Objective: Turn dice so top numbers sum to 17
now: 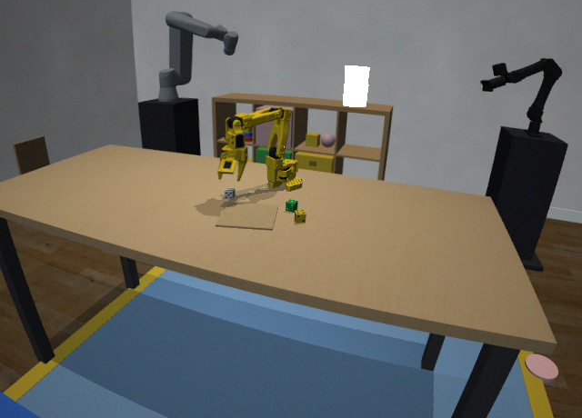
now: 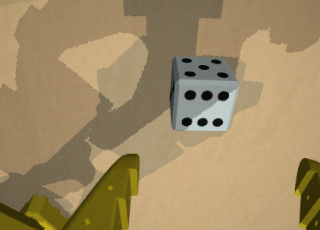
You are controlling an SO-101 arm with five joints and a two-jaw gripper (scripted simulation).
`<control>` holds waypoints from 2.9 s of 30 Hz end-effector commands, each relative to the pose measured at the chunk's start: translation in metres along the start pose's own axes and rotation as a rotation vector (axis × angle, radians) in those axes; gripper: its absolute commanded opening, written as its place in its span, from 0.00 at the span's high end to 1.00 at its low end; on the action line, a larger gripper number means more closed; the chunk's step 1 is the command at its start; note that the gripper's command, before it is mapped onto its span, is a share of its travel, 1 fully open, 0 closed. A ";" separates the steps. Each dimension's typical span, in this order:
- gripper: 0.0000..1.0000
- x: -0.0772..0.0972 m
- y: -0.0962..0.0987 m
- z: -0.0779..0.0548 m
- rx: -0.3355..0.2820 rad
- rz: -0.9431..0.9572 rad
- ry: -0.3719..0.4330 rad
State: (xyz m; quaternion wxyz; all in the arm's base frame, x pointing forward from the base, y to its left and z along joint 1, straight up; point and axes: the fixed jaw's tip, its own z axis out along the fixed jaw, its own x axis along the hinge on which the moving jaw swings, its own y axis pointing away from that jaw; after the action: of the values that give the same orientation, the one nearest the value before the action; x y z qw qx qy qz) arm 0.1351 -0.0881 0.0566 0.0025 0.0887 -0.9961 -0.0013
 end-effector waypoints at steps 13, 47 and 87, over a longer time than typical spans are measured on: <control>0.69 -0.004 -0.006 0.004 0.025 0.002 -0.026; 0.69 -0.004 -0.006 0.040 0.025 0.002 -0.026; 0.86 -0.003 -0.017 0.040 0.026 0.002 -0.025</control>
State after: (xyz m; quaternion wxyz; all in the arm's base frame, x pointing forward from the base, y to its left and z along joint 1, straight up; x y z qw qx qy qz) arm 0.1363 -0.0975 0.0118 0.0028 0.0886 -0.9961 -0.0018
